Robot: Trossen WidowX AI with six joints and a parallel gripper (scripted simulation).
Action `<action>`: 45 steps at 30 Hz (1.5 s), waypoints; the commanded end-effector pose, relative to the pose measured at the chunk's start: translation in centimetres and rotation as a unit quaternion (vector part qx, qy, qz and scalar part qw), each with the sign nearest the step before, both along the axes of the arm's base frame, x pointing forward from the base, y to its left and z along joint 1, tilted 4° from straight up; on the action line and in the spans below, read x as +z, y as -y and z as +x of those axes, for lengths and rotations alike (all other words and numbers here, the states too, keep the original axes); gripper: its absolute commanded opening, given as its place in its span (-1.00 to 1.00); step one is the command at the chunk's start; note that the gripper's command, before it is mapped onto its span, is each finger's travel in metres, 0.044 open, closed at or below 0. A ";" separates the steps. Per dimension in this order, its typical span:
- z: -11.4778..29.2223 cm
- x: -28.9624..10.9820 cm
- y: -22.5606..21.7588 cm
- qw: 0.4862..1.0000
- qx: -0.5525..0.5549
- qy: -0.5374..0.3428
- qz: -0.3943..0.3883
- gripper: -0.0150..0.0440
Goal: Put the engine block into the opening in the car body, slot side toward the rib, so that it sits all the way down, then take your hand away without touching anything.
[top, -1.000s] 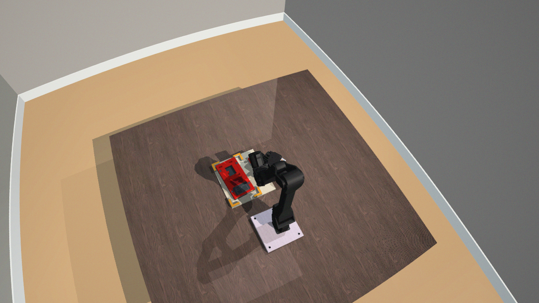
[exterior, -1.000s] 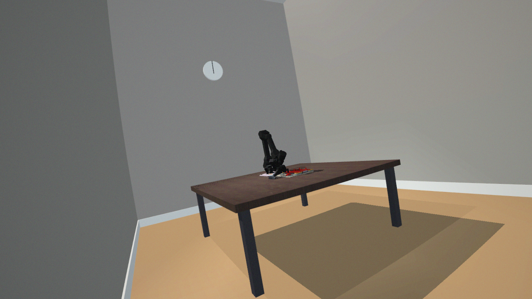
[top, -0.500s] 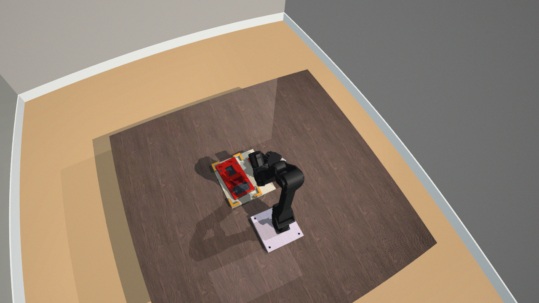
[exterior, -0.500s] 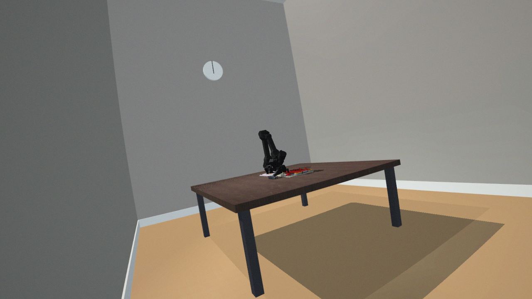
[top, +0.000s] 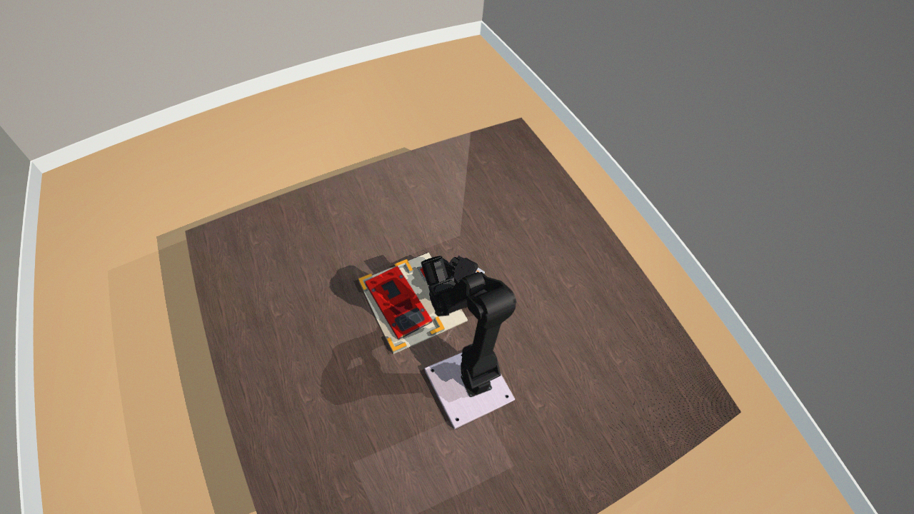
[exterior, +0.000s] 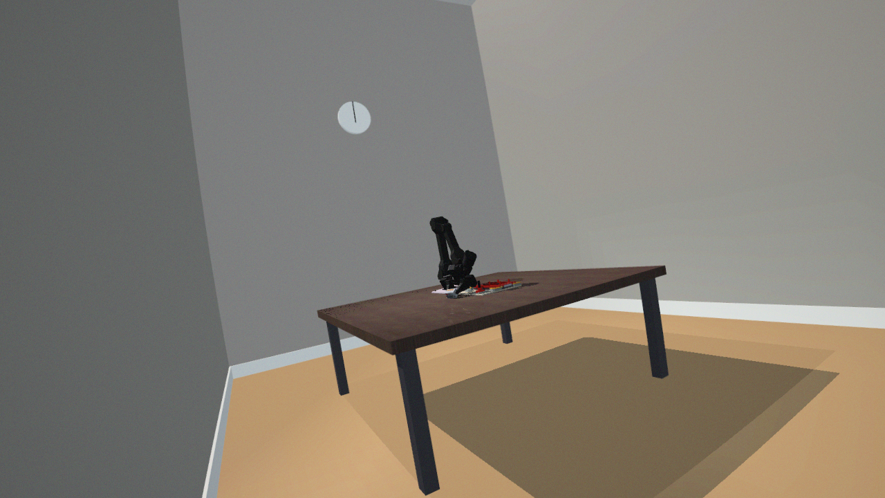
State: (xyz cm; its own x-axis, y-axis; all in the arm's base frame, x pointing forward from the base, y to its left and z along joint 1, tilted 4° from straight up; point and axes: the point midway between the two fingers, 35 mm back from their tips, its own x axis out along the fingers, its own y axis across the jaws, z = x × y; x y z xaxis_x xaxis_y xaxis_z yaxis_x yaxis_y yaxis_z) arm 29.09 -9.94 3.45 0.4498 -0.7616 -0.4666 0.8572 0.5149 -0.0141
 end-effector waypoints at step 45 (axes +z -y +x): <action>-0.6 2.5 -2.5 0.998 0.009 -0.048 0.037 1.00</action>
State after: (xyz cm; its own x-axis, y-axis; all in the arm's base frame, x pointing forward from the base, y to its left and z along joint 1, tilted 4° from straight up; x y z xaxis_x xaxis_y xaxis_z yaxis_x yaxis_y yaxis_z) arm 27.90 -7.24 5.94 0.4333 -0.7345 -0.5223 0.8473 0.5295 -0.0417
